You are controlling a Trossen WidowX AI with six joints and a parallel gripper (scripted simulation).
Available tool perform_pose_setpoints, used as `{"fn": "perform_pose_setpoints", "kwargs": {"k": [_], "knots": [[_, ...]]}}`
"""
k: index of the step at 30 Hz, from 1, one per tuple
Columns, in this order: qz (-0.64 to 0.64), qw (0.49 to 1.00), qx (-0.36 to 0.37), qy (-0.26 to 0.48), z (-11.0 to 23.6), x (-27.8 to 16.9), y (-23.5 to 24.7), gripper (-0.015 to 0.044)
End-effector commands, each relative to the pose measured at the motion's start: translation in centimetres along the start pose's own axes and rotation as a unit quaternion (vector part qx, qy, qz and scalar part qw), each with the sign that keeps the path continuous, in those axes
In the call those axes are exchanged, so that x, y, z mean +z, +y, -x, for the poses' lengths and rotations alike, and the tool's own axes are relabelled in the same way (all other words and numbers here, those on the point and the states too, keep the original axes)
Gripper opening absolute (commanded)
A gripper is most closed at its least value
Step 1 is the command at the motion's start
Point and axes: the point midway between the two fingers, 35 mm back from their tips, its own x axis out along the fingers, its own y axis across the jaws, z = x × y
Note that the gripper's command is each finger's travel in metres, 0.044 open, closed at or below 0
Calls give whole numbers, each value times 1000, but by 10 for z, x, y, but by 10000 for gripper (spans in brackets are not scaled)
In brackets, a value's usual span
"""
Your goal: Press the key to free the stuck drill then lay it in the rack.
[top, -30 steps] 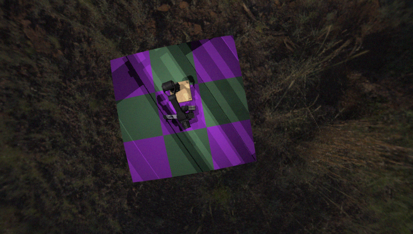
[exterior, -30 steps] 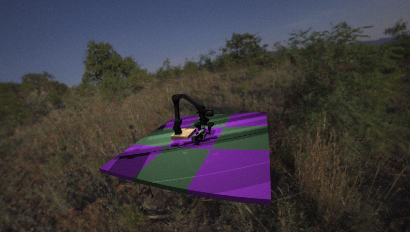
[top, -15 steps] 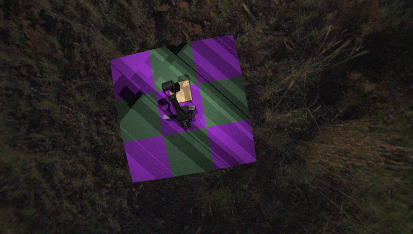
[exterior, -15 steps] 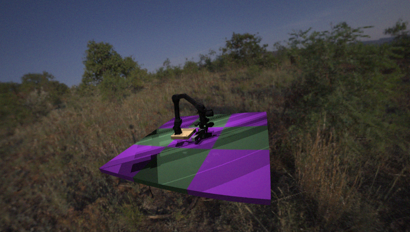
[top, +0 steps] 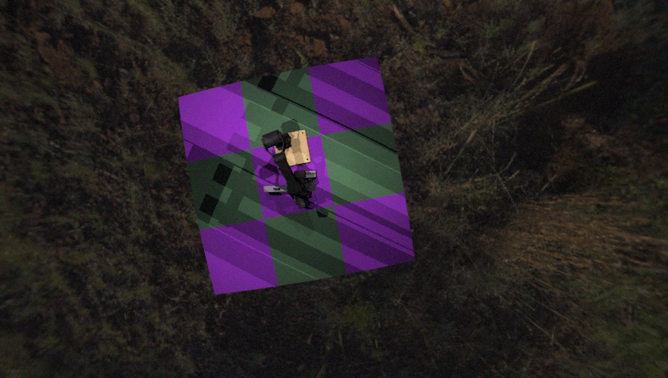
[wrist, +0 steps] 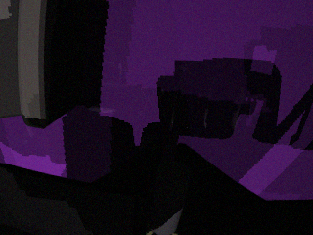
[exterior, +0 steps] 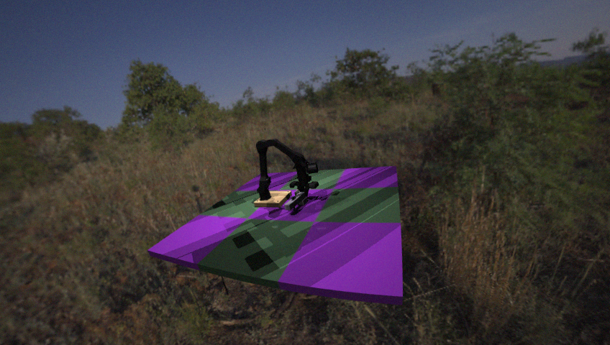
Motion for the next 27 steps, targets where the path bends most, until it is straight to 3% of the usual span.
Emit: {"fn": "perform_pose_setpoints", "kwargs": {"k": [1,25,27], "knots": [[-1,1000,-1,-3,1,5,-1,0],[-1,1000,-1,-5,2,40,-2,0],[0,1000,1,-2,0,35,-1,53]]}}
